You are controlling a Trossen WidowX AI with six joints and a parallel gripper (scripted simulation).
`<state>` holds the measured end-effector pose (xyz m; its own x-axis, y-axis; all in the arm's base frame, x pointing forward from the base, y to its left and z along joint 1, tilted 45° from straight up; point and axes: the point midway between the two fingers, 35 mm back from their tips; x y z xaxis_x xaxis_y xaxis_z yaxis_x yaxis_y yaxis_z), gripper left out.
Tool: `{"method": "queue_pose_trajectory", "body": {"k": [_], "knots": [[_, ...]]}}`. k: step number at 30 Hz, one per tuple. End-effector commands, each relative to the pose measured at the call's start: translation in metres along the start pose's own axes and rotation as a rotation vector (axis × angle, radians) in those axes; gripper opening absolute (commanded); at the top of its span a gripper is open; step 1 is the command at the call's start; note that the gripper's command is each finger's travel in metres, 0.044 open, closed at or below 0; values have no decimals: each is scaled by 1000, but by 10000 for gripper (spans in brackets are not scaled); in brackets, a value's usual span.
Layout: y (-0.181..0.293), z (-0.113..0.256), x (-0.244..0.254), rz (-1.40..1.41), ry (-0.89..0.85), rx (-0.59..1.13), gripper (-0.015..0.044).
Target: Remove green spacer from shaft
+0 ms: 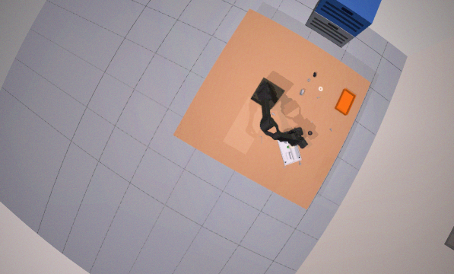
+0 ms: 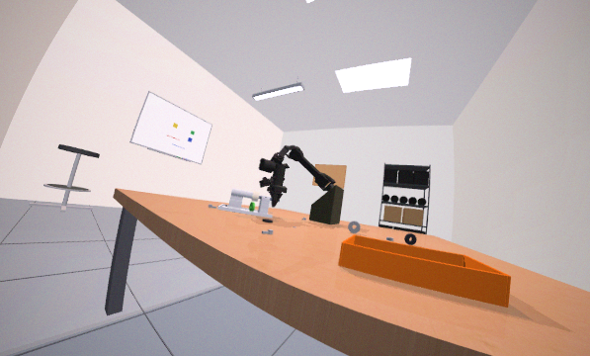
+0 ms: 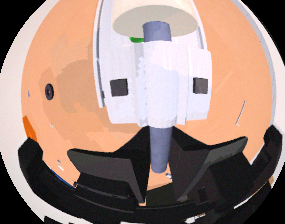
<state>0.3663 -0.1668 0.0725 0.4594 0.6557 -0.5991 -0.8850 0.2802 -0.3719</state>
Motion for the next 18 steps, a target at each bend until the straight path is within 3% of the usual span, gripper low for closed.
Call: {"method": "queue_pose_trajectory", "body": {"k": [1,6,18], "knots": [[-4,1,-1,-4,3,-9,0],[-4,1,-1,-4,3,-9,0],[0,0,0,0,0,1,315]]}}
Point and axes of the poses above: the point midway between the two fingers, 35 mm back from their tips, its own z axis back along the fingers, its own x axis across the jaws, y = z × x, and after that the axes turned 11 degrees about z, right-handed
